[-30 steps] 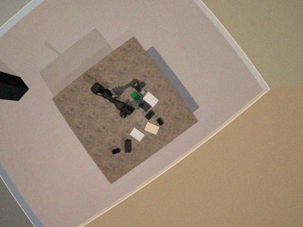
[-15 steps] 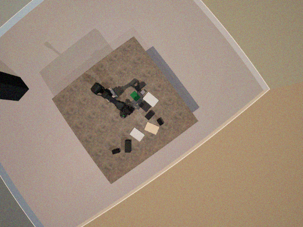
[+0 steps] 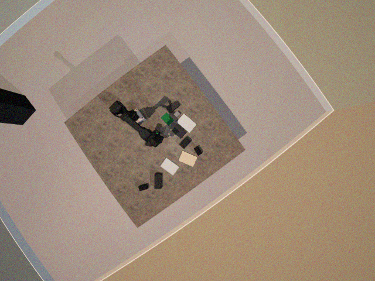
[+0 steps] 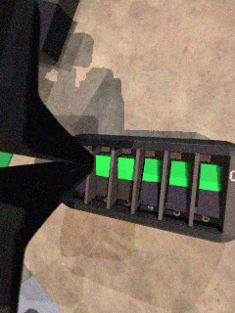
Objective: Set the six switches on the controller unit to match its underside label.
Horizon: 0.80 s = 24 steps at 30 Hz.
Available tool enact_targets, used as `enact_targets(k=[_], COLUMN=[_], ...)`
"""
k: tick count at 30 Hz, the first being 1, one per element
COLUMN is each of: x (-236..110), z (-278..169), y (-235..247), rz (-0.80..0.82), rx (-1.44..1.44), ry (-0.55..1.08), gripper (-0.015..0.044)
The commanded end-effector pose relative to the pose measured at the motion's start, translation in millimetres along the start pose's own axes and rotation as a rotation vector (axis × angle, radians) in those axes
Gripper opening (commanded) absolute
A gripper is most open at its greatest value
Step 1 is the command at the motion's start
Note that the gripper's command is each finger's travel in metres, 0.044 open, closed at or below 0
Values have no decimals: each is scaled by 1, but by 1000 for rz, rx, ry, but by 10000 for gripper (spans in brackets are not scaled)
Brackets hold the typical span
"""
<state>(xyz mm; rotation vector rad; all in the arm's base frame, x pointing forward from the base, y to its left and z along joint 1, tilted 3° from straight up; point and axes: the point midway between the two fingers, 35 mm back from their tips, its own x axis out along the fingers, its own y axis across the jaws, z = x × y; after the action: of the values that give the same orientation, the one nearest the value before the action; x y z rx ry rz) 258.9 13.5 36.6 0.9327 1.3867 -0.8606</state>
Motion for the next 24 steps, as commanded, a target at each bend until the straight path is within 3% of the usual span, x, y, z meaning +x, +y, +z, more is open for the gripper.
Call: enact_targets(k=[1,24], x=[2,37], z=[9,9], y=[-1,-2], rz=[-10,-10], rx=[-4,-4], ry=[4,5], gripper=[0,0])
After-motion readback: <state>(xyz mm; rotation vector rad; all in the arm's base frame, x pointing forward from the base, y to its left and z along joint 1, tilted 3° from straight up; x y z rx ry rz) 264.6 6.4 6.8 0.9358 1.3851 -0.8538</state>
